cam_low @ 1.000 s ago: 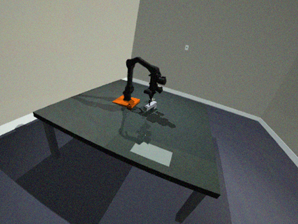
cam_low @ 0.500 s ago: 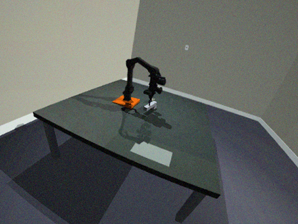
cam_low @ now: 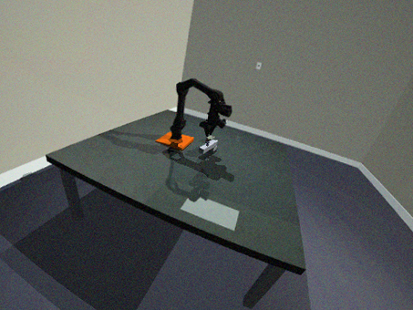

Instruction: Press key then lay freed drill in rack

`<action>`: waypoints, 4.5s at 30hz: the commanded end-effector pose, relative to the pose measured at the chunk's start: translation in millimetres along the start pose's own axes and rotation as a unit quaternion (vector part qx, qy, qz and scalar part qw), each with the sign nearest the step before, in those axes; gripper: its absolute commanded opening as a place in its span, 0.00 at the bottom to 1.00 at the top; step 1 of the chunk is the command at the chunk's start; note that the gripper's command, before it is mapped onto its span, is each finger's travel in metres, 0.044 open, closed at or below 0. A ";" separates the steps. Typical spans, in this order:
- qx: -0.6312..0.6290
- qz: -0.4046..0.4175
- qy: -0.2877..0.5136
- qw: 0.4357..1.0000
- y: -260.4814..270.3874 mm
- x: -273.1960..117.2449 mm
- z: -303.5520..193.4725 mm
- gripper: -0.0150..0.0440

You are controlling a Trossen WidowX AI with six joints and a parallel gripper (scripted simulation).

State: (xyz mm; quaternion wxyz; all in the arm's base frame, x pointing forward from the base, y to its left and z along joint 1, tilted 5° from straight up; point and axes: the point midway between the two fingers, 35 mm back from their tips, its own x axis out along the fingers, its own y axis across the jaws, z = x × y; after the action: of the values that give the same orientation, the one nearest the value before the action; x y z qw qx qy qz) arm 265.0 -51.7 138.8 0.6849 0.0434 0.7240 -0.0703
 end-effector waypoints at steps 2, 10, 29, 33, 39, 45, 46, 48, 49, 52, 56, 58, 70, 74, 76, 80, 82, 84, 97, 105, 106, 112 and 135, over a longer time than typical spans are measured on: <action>0.002 0.000 -0.002 1.000 -0.3 -32.0 4.9 0.79; -0.382 0.002 -0.011 0.924 82.1 19.4 18.0 1.00; -0.706 0.003 -0.006 0.708 163.5 65.1 1.1 1.00; -0.706 0.003 -0.006 0.708 163.5 65.3 1.1 1.00; -0.706 0.003 -0.006 0.708 162.0 72.0 1.7 1.00; -0.706 0.003 -0.006 0.708 159.7 81.6 2.2 1.00; -0.706 0.003 -0.006 0.708 159.3 83.2 2.2 1.00; -0.706 0.003 -0.006 0.708 158.5 86.3 2.3 1.00; -0.706 0.003 -0.006 0.708 158.1 87.9 2.3 1.00; -0.706 0.003 -0.006 0.708 156.9 92.6 2.4 1.00; -0.706 0.003 -0.006 0.708 155.2 98.9 2.3 1.00; -0.706 0.003 -0.006 0.708 154.3 102.0 2.1 1.00; -0.706 0.003 -0.005 0.708 149.9 116.6 1.1 1.00; -0.706 0.003 -0.005 0.708 149.9 116.6 1.1 1.00; -0.706 0.003 -0.005 0.708 149.9 116.6 1.1 1.00; -0.705 0.002 -0.011 0.709 151.1 113.3 2.9 0.96; -0.705 0.002 -0.011 0.709 151.1 113.3 2.9 0.87; -0.705 0.002 -0.011 0.709 151.1 113.3 2.9 0.78; -0.705 0.002 -0.011 0.709 151.1 113.3 2.9 0.30; -0.706 0.003 -0.007 0.708 153.8 113.2 2.3 0.25; -0.706 0.003 -0.006 0.708 155.4 113.1 2.0 0.25; -0.706 0.003 -0.006 0.708 163.2 113.0 2.3 0.25; -0.707 0.002 -0.009 0.707 191.7 110.9 1.8 0.30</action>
State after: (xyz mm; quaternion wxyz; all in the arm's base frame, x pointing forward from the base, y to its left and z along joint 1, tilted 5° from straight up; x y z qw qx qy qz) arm 290.9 134.2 19.9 0.5213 -0.4530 0.5551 0.4637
